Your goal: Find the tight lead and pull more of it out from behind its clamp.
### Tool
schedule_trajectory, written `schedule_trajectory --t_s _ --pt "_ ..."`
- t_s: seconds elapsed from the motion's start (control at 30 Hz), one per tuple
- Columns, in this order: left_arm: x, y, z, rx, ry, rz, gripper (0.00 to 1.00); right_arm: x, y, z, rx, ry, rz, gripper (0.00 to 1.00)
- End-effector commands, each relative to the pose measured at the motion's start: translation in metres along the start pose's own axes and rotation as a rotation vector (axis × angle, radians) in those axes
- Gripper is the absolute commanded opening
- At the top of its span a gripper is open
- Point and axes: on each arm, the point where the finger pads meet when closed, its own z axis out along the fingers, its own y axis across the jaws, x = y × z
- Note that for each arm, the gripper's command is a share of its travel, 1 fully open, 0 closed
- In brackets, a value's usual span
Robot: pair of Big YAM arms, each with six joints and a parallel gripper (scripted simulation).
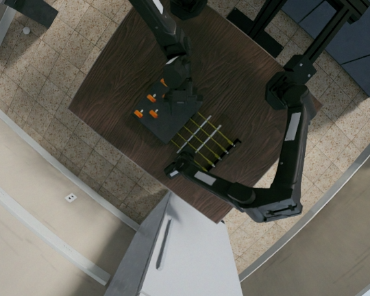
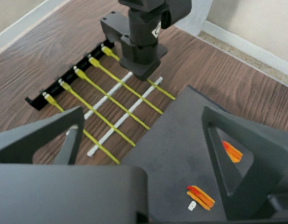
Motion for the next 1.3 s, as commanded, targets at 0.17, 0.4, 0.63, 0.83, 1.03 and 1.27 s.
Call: schedule_trajectory --t_s 0.17,0.4,0.63,0.83,1.03,1.27 --pt "-0.004 -0.019 -0.014 0.048 0.008 -0.013 0.02 -0.012 -0.001 0.001 0.004 -0.029 0.006 1.0" --pt "-0.001 -0.02 -0.015 0.054 0.009 -0.008 0.0 -0.012 -0.001 0.001 0.004 -0.029 0.006 1.0" --pt "0.007 -0.021 -0.031 0.059 0.013 0.001 0.0 -0.012 -0.001 0.001 0.004 -0.029 0.006 1.0" --pt "0.008 -0.023 -0.041 0.065 0.014 -0.007 0.0 -0.012 -0.001 0.001 0.004 -0.029 0.006 1.0" --pt "0.009 -0.027 -0.049 0.076 0.018 -0.008 0.0 -0.012 -0.001 0.001 0.004 -0.029 0.006 1.0" --pt "0.005 -0.005 -0.046 0.026 0.005 0.0 0.0 -0.012 -0.001 0.001 0.004 -0.029 0.006 1.0"
